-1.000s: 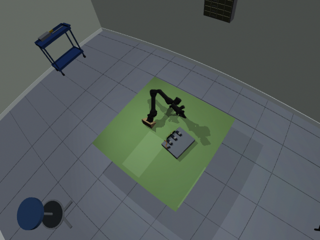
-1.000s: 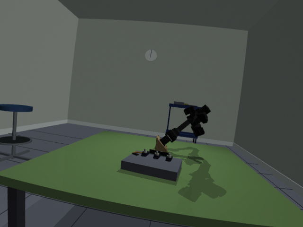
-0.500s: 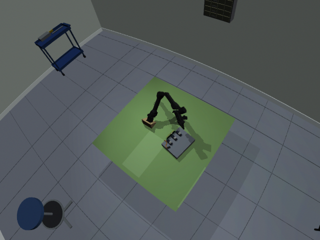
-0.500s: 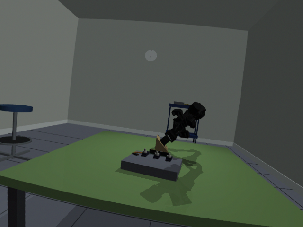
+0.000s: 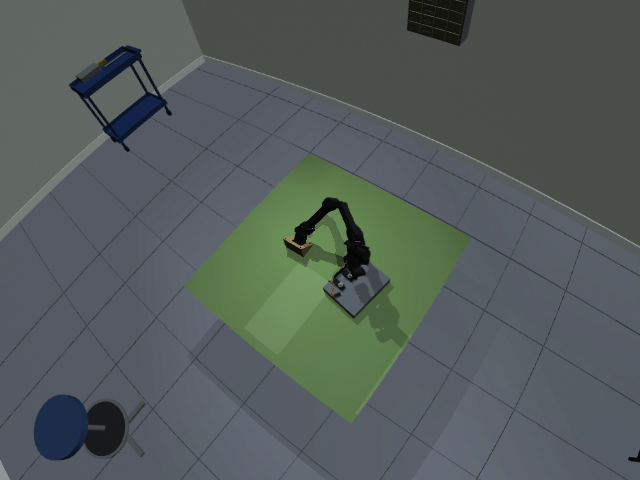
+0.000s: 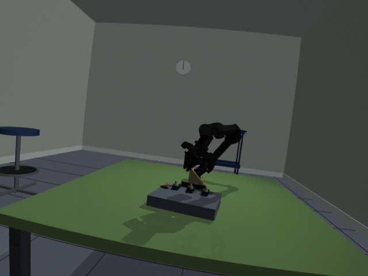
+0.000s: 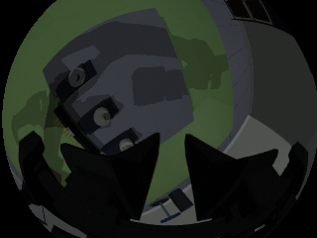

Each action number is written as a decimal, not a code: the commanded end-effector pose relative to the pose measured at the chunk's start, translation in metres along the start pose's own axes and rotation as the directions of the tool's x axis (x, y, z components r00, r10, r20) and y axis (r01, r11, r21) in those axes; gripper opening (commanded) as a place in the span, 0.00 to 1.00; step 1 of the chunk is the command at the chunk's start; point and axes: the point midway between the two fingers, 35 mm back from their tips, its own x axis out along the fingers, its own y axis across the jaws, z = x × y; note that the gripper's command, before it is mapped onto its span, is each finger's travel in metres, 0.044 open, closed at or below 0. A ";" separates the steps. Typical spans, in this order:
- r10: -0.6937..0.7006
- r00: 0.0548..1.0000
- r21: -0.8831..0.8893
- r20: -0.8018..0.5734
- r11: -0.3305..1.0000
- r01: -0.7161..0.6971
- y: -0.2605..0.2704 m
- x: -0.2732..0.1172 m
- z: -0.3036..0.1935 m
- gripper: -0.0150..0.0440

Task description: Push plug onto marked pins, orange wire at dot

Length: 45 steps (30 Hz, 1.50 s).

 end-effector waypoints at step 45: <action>0.524 0.841 -0.105 0.134 0.851 -0.514 0.035 0.121 -0.105 0.45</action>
